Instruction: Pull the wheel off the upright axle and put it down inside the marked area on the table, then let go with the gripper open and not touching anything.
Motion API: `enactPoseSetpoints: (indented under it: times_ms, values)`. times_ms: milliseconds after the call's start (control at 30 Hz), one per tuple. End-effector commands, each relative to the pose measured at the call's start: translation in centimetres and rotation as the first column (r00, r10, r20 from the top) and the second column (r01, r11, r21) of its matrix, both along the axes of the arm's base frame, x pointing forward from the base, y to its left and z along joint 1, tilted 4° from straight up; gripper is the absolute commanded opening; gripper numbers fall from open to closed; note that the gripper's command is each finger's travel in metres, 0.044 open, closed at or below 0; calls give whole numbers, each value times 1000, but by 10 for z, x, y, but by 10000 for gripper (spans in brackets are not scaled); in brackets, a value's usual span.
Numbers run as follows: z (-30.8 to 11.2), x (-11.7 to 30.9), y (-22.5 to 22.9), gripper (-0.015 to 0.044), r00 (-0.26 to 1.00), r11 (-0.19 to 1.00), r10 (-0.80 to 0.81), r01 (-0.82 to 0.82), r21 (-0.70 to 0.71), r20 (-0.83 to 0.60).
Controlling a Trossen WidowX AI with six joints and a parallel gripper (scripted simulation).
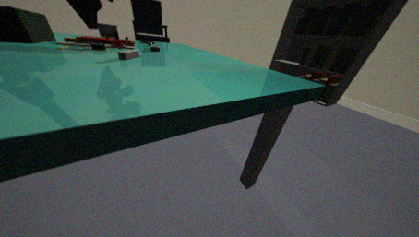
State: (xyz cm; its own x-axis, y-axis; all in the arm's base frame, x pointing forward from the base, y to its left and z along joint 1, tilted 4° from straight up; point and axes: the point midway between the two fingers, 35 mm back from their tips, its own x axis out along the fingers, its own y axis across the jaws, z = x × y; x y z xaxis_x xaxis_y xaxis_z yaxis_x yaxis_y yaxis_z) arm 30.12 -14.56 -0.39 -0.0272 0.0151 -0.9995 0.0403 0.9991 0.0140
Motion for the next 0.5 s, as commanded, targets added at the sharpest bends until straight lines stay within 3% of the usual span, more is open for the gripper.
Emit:
enactPoseSetpoints:
  times_ms: [0, 133, 467]
  values:
    - [0, -5, 3, 353, 1000, 1000, 1, -1, 5, -10]
    - [21, -28, 13, 440, 1000, 1000, 3, -3, 6, -11]
    - [54, -81, 39, 440, 1000, 1000, 4, -4, 5, -15]
